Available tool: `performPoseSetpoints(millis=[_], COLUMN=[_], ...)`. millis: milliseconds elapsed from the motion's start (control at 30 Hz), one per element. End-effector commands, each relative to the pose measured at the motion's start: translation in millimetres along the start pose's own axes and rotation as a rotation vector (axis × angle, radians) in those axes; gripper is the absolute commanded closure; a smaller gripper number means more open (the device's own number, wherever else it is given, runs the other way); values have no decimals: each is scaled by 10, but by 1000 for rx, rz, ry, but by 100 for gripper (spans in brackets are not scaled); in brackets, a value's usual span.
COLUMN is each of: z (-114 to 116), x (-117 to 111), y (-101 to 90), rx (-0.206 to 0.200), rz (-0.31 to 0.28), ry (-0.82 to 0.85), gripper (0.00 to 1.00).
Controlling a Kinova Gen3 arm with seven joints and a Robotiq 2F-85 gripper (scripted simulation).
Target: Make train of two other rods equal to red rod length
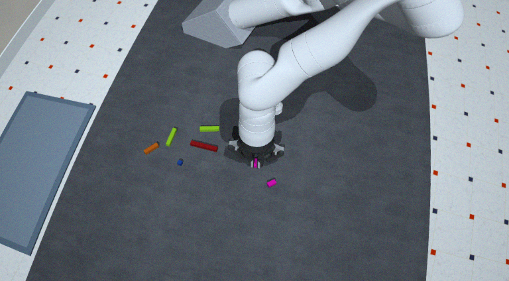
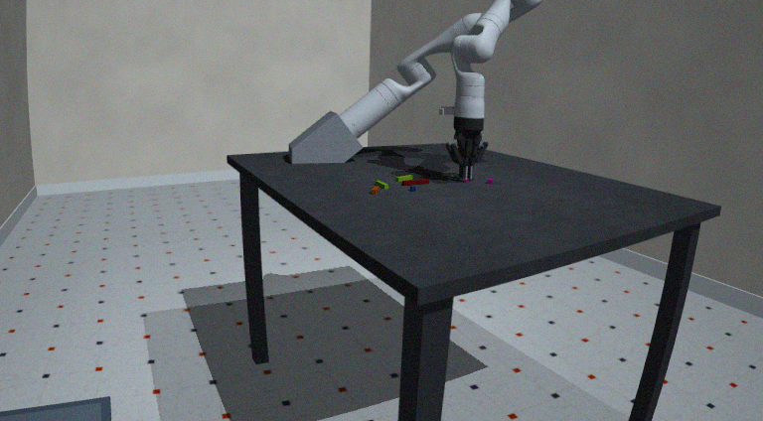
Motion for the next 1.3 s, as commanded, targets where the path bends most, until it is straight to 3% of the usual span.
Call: performPoseSetpoints(millis=[0, 133, 200, 467, 633, 1267], z=[0, 8, 8, 5, 3, -12], x=[5, 13, 13, 10, 8, 3], y=[-66, -256, -256, -733, -933, -979], rx=[0, -3, -3, -4, -5, -1], rz=[-1, -4, -4, -3, -3, -1], ry=[-2, -6, -6, -5, -5, 6], gripper=[95, 95, 95, 95, 95, 95])
Point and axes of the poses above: the point where the finger pads meet when closed, its own y axis out along the fingers, its own z axis across the jaws, x = y × z, the point moved 7 cm from there along -y, back along the fingers, and after that the axes turned 2 degrees about -y, right-handed, at the moved point
